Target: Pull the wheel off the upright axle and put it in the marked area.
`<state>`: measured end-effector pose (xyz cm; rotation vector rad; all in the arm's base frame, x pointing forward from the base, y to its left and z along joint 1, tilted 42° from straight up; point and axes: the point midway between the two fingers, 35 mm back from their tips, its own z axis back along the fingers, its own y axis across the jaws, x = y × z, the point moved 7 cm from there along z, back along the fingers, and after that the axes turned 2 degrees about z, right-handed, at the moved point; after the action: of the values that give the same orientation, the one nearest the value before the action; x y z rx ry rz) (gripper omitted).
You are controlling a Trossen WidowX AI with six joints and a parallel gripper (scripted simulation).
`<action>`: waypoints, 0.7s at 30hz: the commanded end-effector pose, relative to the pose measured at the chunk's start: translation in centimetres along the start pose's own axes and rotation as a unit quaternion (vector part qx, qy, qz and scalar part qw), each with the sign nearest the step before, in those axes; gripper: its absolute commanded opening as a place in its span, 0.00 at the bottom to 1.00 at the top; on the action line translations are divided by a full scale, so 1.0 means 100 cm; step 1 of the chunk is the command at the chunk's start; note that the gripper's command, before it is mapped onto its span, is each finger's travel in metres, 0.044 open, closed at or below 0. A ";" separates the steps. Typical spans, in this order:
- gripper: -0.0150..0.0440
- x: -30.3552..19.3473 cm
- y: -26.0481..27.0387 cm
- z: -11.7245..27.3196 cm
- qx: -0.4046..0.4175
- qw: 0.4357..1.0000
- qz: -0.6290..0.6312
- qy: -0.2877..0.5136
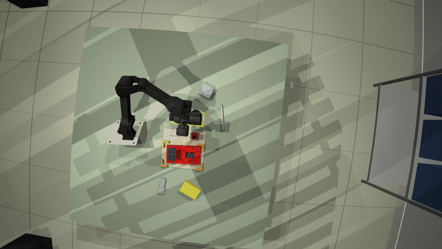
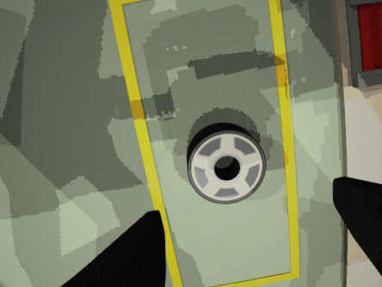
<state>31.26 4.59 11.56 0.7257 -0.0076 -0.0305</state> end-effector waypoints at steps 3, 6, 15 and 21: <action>0.94 -0.019 -0.011 0.014 -0.003 1.000 -0.002 0.005; 1.00 -0.044 -0.023 0.032 -0.003 1.000 -0.002 0.007; 1.00 -0.083 -0.035 0.052 0.002 1.000 -0.002 0.009; 1.00 -0.083 -0.035 0.052 0.002 1.000 -0.002 0.009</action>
<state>22.89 -1.15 13.21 0.7343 0.0073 -0.0305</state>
